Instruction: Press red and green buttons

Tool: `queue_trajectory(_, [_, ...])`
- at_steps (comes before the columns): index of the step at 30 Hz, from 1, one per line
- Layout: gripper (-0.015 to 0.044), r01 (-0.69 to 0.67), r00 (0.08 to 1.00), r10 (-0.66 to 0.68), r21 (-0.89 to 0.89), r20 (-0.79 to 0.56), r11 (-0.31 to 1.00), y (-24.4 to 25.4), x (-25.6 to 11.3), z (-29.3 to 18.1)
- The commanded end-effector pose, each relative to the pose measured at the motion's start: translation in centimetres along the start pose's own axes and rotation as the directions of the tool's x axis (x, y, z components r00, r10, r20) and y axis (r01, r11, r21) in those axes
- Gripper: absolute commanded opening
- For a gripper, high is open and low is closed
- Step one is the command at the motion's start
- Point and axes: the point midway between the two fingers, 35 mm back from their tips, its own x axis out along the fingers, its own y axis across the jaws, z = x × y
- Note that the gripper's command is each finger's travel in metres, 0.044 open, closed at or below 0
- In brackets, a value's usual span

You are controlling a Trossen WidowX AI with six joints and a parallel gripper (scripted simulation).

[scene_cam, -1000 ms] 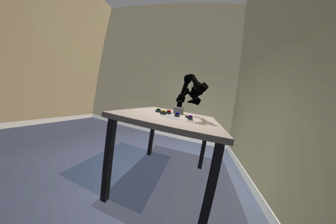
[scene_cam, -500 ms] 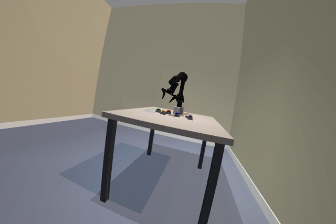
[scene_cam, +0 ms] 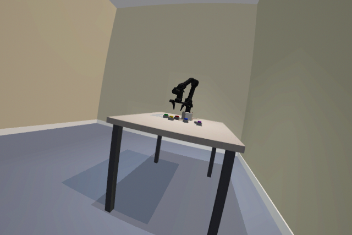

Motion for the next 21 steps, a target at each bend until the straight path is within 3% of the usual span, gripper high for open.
queue_trajectory(1, [0.0216, -0.021, 0.999, 0.020, -0.002, -0.028, 1.000, 0.54, 3.04, -0.94])
queue_trajectory(9, [0.0020, -0.021, 0.999, 0.020, -0.002, -0.028, 1.000, 0.54, 3.04, -0.94])
queue_trajectory(21, [0.0020, -0.021, 0.999, 0.020, -0.002, -0.028, 1.000, 0.53, 3.62, -0.92])
